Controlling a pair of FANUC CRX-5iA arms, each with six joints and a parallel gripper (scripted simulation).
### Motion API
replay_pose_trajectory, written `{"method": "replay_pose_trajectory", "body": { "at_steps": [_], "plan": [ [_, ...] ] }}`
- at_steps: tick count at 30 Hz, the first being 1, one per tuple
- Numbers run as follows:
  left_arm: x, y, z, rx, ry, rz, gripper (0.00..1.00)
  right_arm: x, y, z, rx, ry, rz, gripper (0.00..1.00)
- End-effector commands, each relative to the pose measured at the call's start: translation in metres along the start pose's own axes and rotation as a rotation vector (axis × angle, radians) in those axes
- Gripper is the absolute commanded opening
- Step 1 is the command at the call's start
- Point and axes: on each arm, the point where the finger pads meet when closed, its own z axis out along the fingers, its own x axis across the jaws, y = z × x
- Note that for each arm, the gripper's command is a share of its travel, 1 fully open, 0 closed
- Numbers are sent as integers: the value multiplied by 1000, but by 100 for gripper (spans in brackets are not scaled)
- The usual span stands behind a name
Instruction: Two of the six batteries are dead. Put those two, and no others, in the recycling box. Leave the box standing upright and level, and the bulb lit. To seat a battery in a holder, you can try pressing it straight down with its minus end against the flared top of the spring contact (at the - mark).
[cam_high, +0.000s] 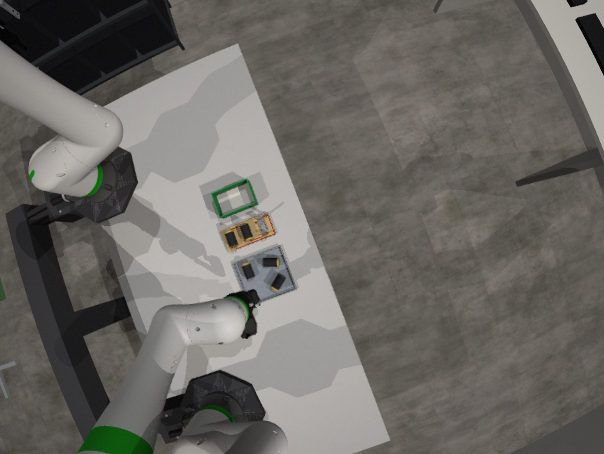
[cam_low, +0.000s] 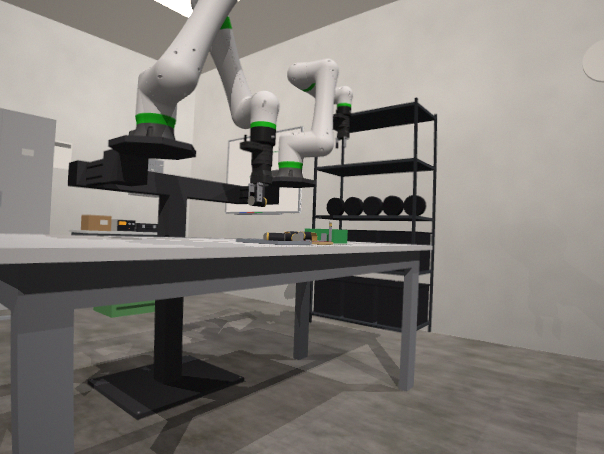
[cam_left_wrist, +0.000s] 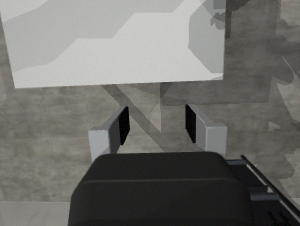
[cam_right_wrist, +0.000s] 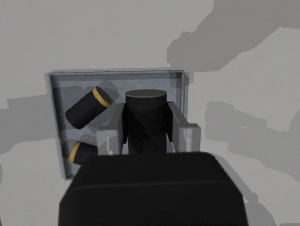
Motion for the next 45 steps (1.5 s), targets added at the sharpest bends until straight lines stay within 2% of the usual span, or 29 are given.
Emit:
{"method": "replay_pose_trajectory", "body": {
  "at_steps": [1,10,12,15,17,20,22,45],
  "plan": [
    [0,0,-1,-2,0,0,100,0,1,0,-1,-1,0,57],
    [0,0,-1,-2,0,0,100,0,1,2,-1,-1,0,57],
    [0,0,-1,-2,0,0,100,0,1,14,-1,-1,0,57],
    [0,0,-1,-2,0,0,100,0,1,45,-1,-1,0,57],
    [0,0,-1,-2,0,0,100,0,1,45,-1,-1,0,57],
    [0,0,-1,-2,0,0,100,0,1,71,-1,-1,0,57],
    [0,0,-1,-2,0,0,100,0,1,78,-1,-1,0,57],
    [0,0,-1,-2,0,0,100,0,1,78,-1,-1,0,57]
  ]
}}
